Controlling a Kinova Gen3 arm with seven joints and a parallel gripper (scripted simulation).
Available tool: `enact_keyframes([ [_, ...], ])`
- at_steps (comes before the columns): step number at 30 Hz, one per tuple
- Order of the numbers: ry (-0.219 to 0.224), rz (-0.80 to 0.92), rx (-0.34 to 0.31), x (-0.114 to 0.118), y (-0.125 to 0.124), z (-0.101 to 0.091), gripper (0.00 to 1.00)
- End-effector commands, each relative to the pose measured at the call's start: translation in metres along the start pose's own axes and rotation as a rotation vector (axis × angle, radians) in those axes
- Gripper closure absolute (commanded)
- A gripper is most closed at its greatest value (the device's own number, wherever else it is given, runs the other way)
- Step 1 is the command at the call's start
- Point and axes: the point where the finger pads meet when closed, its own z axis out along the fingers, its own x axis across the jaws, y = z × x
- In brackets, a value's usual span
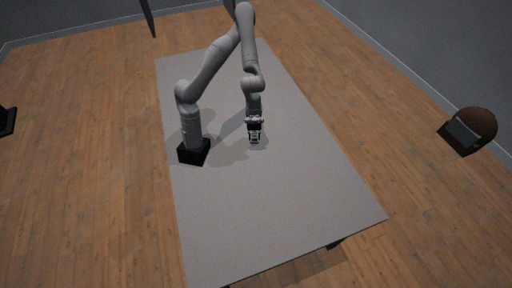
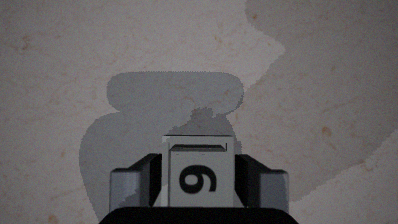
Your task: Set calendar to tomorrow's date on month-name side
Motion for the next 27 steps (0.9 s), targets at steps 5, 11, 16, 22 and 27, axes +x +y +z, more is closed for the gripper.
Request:
enact_keyframes([
  [5,-0.001,0.0,0.0,-0.0004,0.0,-0.0004,0.1],
  [11,-0.001,0.0,0.0,-0.0004,0.0,-0.0004,0.4],
  [16,-0.001,0.0,0.0,-0.0004,0.0,-0.0004,0.4],
  [22,-0.001,0.0,0.0,-0.0004,0.0,-0.0004,0.4],
  [27,-0.001,0.0,0.0,-0.0004,0.0,-0.0004,0.4],
])
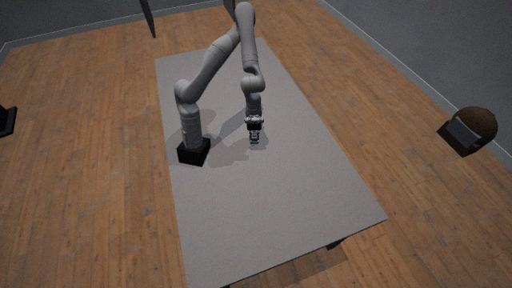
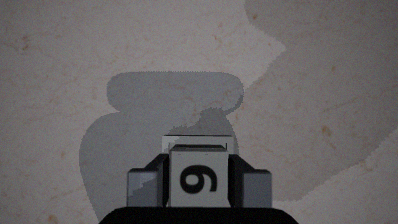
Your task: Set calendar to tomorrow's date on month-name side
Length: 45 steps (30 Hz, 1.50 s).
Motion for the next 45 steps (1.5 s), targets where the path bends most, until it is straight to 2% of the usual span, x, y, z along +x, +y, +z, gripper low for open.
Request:
enact_keyframes([
  [1,-0.001,0.0,0.0,0.0,0.0,0.0,0.4],
  [18,-0.001,0.0,0.0,0.0,0.0,-0.001,0.4],
  [27,-0.001,0.0,0.0,0.0,0.0,-0.014,0.4],
  [42,-0.001,0.0,0.0,0.0,0.0,-0.078,0.4],
  [45,-0.001,0.0,0.0,0.0,0.0,-0.082,0.4],
])
